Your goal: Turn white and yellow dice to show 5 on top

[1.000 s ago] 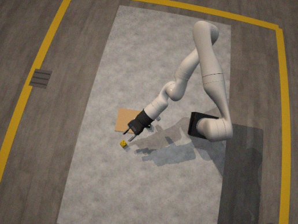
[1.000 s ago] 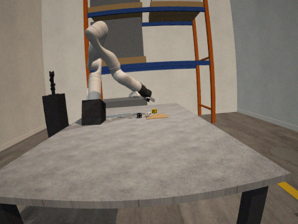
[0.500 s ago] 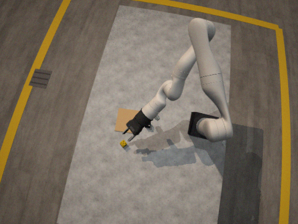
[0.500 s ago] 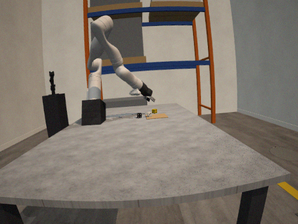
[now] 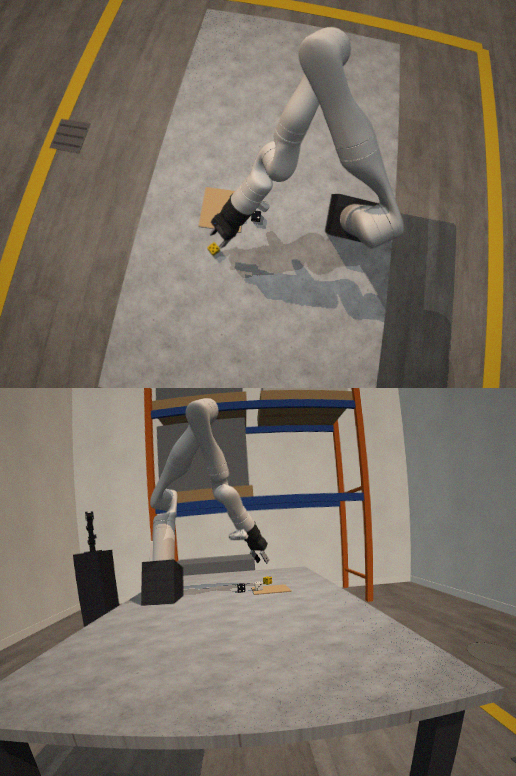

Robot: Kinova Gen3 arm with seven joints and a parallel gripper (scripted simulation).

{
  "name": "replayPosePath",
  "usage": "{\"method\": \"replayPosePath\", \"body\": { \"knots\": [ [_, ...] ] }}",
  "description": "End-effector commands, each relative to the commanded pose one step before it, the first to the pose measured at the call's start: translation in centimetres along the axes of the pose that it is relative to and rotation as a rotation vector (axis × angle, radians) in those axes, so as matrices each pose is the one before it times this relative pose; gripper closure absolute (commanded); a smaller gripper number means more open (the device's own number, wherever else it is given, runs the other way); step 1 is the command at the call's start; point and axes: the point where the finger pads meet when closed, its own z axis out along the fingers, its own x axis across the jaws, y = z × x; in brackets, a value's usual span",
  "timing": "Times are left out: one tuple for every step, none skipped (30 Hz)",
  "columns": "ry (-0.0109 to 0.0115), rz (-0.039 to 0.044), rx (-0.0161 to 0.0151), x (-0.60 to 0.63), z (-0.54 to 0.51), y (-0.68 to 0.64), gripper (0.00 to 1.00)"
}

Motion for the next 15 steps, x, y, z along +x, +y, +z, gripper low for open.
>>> {"method": "replayPosePath", "body": {
  "knots": [
    [-0.01226,-0.04812,0.15387,-0.045,0.158,1.175,0.13],
    [-0.00031,0.0,0.03446,0.007,0.005,0.194,0.13],
    [0.00086,-0.00028,0.03248,-0.037,0.038,0.076,0.13],
    [0.00012,-0.00002,0.03116,-0.011,-0.002,0.145,0.13],
    [-0.00054,0.00022,0.02975,0.019,-0.043,0.209,0.13],
    [0.0,0.0,0.0,0.0,0.0,0.0,0.13],
    [0.0,0.0,0.0,0.0,0.0,0.0,0.13],
    [-0.00088,0.00037,0.0284,0.043,-0.069,0.245,0.13],
    [0.00096,-0.00028,0.0285,-0.039,0.046,0.049,0.13],
    [0.00043,-0.00012,0.02727,-0.022,0.008,0.093,0.13],
    [-0.00005,0.00003,0.02599,-0.003,-0.028,0.133,0.13],
    [-0.00046,0.00016,0.02467,0.017,-0.062,0.168,0.13],
    [-0.0008,0.00028,0.02332,0.038,-0.095,0.198,0.13],
    [0.00076,-0.00011,0.02359,-0.017,0.016,0.075,0.13],
    [0.00062,-0.00011,0.02268,-0.019,0.01,0.073,0.13]
  ]
}}
